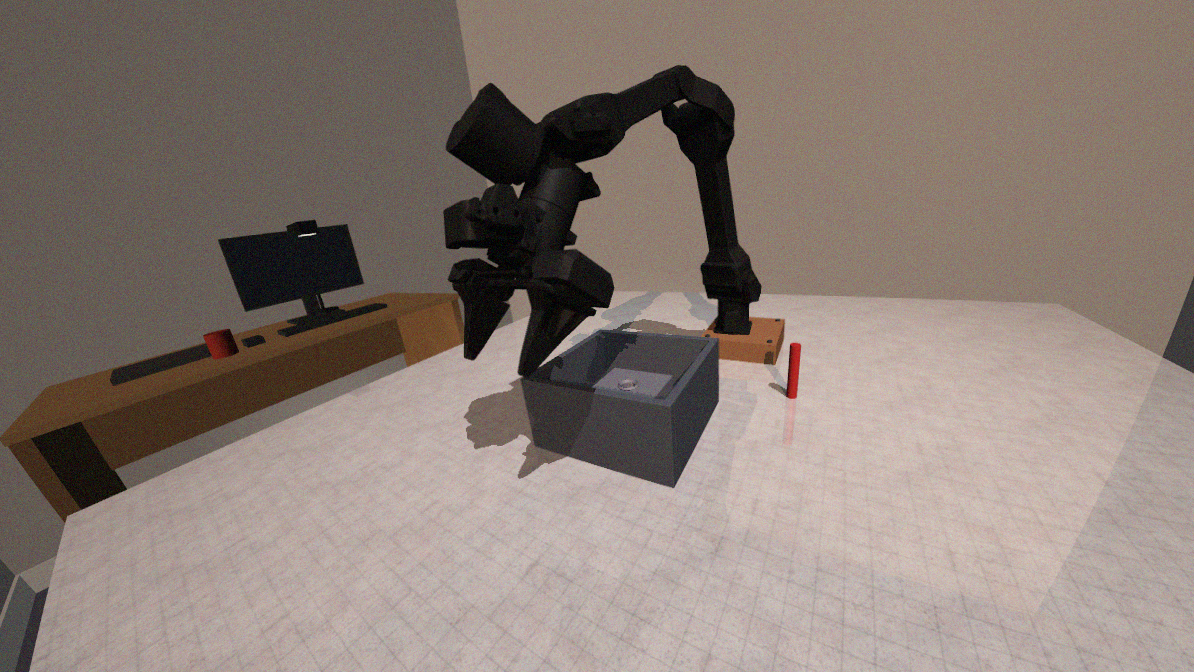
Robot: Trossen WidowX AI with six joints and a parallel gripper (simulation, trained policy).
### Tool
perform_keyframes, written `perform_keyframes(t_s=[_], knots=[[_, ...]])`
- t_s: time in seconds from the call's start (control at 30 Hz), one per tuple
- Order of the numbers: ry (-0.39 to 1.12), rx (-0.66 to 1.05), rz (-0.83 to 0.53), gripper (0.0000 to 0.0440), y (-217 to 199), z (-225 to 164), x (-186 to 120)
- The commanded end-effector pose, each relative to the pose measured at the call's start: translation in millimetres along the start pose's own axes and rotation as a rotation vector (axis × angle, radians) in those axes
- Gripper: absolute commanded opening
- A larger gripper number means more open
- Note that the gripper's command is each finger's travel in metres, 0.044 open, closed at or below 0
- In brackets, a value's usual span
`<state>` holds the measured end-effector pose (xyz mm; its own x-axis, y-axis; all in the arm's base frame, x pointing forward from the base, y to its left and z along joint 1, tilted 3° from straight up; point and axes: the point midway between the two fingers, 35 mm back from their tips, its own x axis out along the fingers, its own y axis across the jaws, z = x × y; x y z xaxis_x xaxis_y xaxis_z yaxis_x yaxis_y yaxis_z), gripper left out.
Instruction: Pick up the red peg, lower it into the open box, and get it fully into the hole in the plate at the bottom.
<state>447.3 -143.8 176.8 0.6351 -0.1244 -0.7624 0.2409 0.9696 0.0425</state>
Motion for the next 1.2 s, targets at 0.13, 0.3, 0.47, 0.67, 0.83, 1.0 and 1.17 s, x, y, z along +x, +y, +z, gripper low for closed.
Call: perform_keyframes(t_s=[0.13,0.3,0.47,0.67,0.83,1.0,1.17], knots=[[0.203,0.14,0.009,0.044,79.8,-52.0,-33.1],[0.321,0.216,-0.015,0.044,116.5,-88.8,-59.8],[0.429,0.285,-0.066,0.044,141.6,-126.6,-87.5],[0.538,0.355,-0.154,0.044,159.5,-170.5,-118.2],[0.608,0.398,-0.238,0.044,167.9,-204.5,-139.1],[0.654,0.426,-0.319,0.044,173.4,-235.1,-153.5],[0.677,0.437,-0.379,0.044,177.0,-261.1,-158.6]])
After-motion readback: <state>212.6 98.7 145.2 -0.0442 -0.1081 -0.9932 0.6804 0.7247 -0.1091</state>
